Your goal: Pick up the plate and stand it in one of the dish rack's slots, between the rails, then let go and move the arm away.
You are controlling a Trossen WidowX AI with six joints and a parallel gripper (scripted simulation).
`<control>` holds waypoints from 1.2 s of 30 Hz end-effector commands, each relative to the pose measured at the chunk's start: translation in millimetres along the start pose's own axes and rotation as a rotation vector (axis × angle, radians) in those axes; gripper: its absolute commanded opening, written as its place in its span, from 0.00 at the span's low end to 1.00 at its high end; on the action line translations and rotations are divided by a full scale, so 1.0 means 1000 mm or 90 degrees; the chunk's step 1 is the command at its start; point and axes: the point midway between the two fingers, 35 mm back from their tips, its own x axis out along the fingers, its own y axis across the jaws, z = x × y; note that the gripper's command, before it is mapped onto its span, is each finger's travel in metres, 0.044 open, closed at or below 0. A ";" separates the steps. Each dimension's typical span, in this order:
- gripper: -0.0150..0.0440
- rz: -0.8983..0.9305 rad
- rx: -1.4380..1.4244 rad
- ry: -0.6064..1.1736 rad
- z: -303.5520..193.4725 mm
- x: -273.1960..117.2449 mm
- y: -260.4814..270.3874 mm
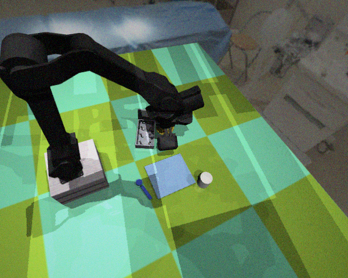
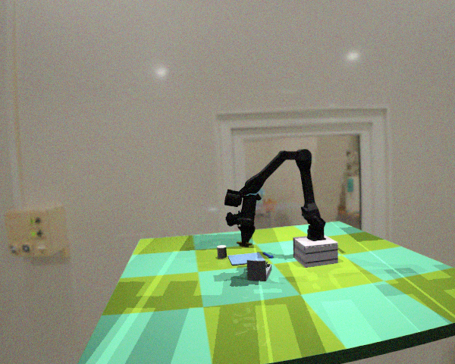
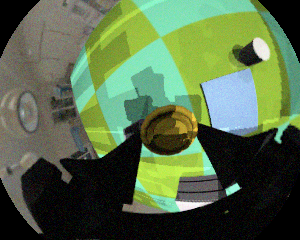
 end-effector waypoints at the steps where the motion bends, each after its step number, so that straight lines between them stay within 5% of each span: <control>1: 0.25 0.043 -0.022 -0.015 0.006 0.015 -0.003; 36: 0.25 0.363 -0.324 -0.279 0.012 0.067 -0.023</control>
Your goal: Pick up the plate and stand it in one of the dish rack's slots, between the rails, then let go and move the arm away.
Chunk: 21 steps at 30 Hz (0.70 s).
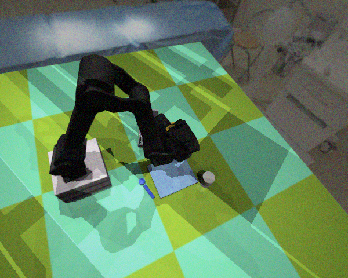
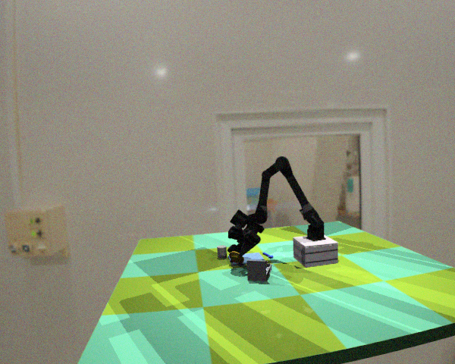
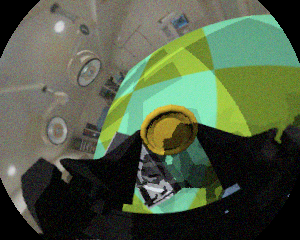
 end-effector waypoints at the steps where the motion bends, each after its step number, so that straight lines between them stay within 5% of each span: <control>1: 0.25 0.030 -0.039 -0.027 -0.007 -0.003 0.001; 21: 0.25 0.154 -0.284 -0.174 -0.040 -0.033 0.028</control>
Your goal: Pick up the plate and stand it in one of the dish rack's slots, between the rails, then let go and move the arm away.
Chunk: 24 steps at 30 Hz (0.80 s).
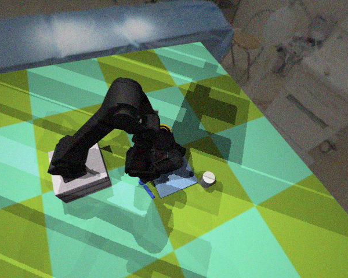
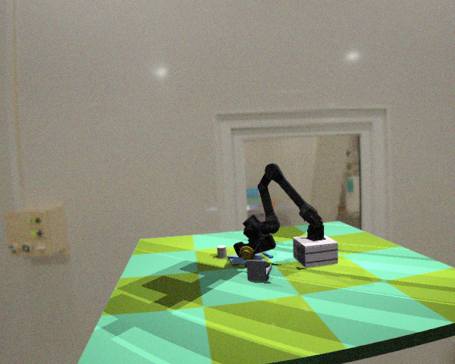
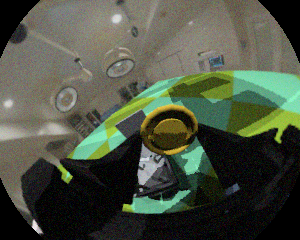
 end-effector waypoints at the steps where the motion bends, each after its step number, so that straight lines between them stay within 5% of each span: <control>1: 0.25 0.023 -0.045 -0.025 -0.003 -0.007 0.012; 24: 0.25 0.091 -0.216 -0.102 -0.008 -0.028 0.054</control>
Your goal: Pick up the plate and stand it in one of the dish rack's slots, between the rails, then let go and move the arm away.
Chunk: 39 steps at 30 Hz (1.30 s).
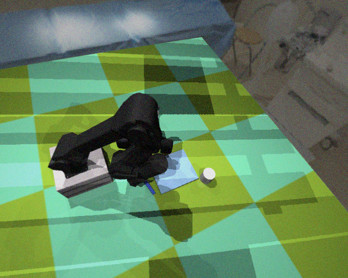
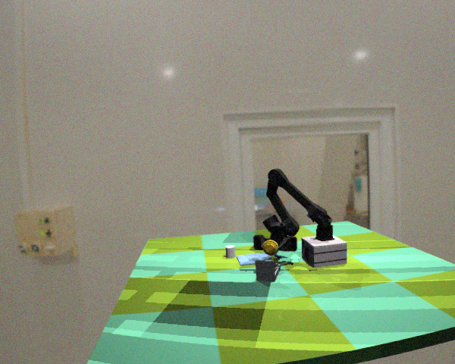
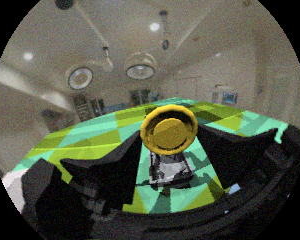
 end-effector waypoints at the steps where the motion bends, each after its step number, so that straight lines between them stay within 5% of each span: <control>1: 0.25 0.004 -0.004 0.000 -0.004 0.001 0.001; 30: 0.25 0.012 -0.005 0.015 -0.041 0.011 -0.001; 39: 0.65 0.012 -0.006 0.015 -0.042 0.011 -0.001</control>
